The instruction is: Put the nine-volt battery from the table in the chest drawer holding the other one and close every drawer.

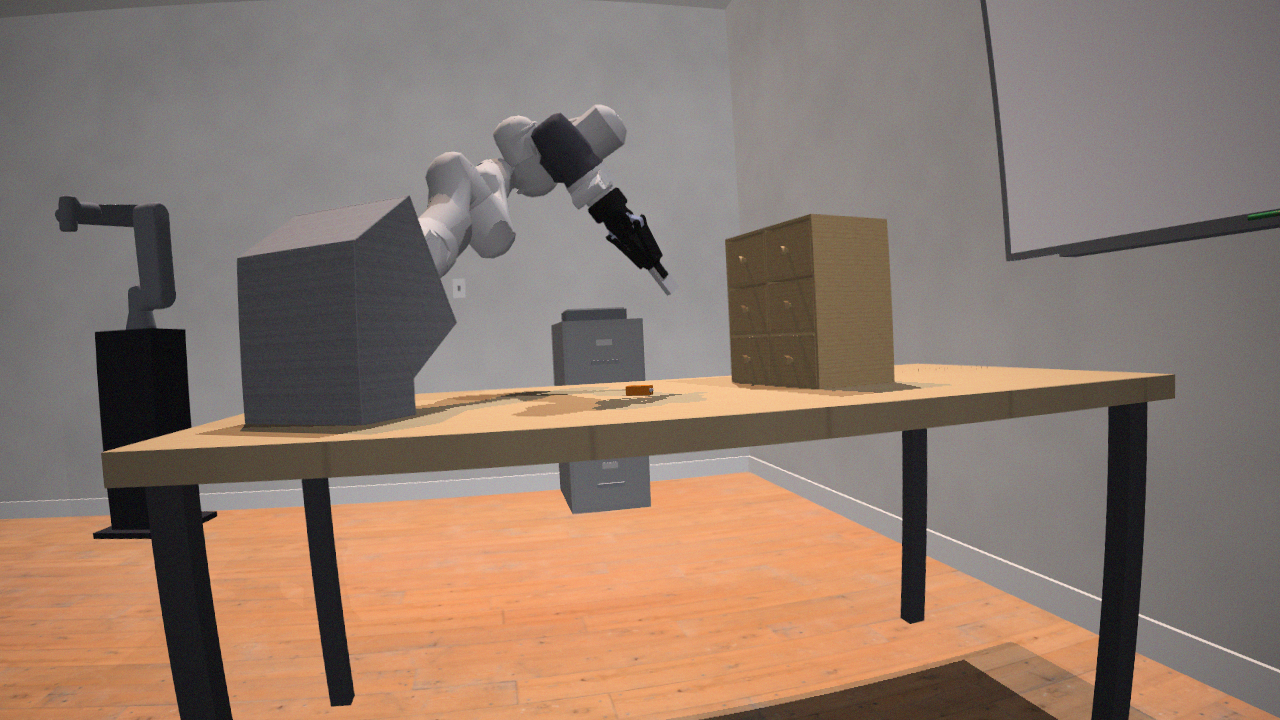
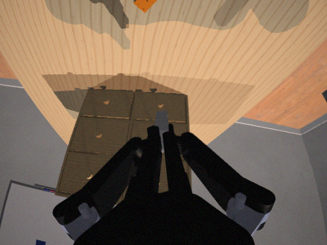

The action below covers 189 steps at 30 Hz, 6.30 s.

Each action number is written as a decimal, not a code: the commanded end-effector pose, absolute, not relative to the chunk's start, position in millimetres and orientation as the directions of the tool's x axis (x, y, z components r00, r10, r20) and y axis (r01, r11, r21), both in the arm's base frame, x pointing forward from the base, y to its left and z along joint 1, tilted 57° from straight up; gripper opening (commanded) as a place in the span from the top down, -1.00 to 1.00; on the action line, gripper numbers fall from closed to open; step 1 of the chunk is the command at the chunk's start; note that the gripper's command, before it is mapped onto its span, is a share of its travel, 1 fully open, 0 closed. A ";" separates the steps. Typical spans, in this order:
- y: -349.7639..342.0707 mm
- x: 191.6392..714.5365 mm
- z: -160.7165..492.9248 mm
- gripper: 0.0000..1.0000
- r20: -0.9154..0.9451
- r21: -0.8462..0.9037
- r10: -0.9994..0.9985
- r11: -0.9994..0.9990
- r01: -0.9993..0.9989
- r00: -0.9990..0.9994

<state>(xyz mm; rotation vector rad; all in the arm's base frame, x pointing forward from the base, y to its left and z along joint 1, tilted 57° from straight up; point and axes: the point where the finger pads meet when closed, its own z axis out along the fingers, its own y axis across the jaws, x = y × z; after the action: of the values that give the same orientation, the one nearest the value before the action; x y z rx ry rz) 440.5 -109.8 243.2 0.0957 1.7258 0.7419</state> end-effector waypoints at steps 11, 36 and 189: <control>-117.9 395.0 226.9 1.00 -0.624 0.658 0.325 0.710 -0.252 -0.710; -126.4 371.7 227.1 1.00 -0.521 0.657 0.187 0.710 -0.252 -0.833; -205.2 545.2 146.9 0.60 -0.689 0.657 0.702 0.710 -0.252 0.179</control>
<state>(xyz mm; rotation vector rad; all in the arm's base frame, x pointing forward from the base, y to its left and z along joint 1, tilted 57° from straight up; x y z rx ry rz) 544.0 -204.0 145.5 0.4567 1.2189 0.7250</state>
